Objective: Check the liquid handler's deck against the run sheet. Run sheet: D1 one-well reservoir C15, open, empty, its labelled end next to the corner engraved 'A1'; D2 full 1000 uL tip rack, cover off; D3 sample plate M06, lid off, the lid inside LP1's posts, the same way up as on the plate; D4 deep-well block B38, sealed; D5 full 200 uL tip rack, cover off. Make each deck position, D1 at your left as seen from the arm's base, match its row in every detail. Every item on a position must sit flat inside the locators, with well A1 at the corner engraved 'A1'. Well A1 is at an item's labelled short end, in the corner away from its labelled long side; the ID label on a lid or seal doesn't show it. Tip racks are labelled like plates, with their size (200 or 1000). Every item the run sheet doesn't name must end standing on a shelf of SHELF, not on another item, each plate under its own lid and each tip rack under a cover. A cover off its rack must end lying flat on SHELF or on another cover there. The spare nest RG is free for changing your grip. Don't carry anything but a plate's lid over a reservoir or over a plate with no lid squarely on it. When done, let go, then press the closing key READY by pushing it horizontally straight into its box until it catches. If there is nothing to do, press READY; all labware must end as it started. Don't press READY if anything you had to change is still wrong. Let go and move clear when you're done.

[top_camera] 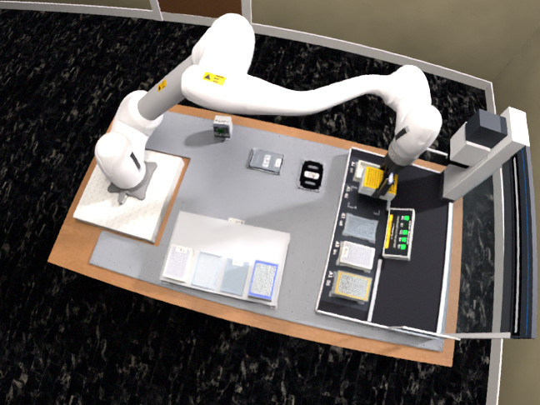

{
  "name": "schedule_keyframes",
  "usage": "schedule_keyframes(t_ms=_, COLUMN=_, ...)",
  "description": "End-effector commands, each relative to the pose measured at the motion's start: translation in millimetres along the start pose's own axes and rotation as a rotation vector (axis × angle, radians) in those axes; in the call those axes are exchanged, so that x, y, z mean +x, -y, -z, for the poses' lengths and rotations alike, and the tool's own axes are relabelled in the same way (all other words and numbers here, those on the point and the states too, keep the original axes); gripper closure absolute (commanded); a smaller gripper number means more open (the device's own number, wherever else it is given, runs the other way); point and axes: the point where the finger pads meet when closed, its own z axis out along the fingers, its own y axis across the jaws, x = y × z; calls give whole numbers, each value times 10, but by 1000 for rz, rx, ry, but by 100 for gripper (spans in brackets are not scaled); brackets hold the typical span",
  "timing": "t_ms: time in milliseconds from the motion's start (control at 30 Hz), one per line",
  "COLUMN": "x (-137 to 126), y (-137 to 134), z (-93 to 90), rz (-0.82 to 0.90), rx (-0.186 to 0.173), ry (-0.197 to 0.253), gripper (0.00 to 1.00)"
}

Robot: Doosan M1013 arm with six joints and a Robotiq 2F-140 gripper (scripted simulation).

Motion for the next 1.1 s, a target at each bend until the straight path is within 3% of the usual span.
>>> schedule_keyframes(t_ms=0, x=2, y=1, z=69, rz=0, rx=1, ry=-2, gripper=90)
schedule_keyframes(t_ms=1067, x=1, y=1, z=536, rz=0, rx=1, ry=-2, gripper=90)
